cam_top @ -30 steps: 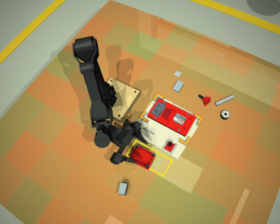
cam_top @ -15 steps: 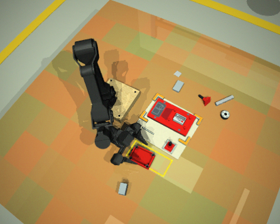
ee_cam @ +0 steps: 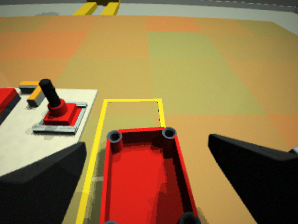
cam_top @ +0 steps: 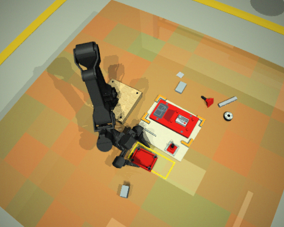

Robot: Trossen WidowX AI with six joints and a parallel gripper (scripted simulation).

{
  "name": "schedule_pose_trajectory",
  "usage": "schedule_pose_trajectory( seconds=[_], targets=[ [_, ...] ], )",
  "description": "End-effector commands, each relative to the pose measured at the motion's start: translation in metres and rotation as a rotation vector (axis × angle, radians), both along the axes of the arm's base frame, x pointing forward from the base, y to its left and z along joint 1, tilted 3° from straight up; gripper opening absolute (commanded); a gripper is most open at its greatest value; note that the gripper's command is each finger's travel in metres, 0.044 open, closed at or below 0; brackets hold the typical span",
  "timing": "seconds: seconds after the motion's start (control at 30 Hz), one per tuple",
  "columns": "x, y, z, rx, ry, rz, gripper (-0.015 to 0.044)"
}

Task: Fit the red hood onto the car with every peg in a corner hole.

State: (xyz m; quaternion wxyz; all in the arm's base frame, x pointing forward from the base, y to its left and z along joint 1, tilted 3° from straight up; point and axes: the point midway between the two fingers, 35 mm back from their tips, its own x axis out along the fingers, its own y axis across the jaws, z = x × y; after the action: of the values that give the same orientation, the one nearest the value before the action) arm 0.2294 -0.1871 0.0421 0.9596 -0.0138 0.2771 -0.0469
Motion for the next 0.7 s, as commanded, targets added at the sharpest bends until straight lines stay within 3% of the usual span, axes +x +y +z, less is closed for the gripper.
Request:
schedule_pose_trajectory(
  seconds=[0.0, 0.67],
  targets=[
    [0.0, 0.001, -0.003, 0.002, -0.001, 0.006, 0.044],
    [-0.001, 0.001, -0.015, -0.001, -0.003, 0.006, 0.044]
  ],
)
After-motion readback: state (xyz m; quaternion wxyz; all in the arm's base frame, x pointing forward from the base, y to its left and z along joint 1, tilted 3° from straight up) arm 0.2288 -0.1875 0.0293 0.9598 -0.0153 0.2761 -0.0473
